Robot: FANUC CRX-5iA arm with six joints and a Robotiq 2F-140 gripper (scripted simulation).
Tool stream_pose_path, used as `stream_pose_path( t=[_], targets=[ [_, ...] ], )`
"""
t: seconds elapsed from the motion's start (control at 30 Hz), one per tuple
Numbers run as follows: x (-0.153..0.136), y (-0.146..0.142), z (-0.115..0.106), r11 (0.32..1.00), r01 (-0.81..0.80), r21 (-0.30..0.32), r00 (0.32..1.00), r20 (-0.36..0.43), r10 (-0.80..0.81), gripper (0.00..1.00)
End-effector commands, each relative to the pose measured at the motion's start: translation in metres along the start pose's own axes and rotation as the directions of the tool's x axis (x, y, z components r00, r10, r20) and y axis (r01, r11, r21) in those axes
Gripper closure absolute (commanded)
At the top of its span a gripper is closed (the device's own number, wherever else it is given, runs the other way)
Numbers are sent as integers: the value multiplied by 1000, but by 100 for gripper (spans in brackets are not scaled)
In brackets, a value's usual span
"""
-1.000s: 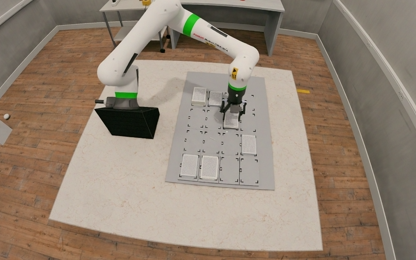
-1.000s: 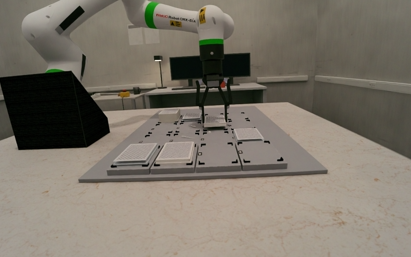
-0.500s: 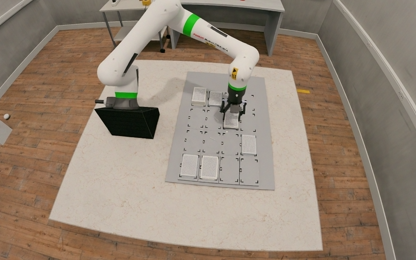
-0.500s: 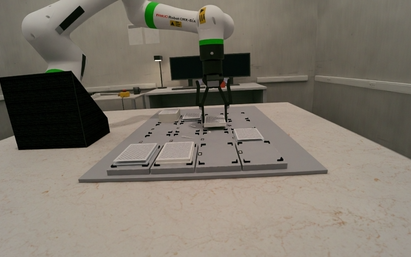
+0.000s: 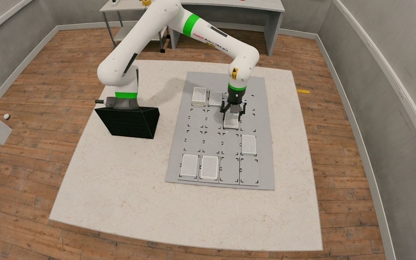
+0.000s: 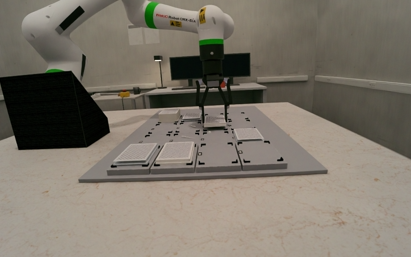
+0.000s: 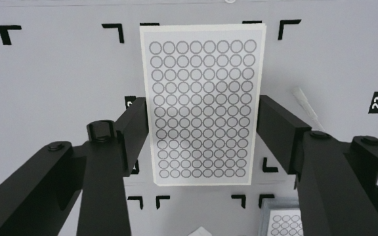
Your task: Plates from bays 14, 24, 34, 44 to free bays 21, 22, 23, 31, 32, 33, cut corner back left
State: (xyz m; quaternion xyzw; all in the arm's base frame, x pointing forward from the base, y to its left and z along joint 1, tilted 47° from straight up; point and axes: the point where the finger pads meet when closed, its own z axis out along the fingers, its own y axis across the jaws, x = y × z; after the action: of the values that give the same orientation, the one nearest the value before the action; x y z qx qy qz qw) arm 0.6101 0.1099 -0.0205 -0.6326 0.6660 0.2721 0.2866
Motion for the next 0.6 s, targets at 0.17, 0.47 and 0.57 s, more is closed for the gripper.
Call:
stream_pose_path(
  t=[0.17, 0.47, 0.57],
  targets=[
    [0, -1, -1, 1000, 0, 2, 1000, -1, 0, 90],
    [0, -1, 2, 1000, 0, 2, 1000, -1, 0, 90],
    [0, -1, 3, 1000, 0, 2, 1000, -1, 0, 90]
  ],
)
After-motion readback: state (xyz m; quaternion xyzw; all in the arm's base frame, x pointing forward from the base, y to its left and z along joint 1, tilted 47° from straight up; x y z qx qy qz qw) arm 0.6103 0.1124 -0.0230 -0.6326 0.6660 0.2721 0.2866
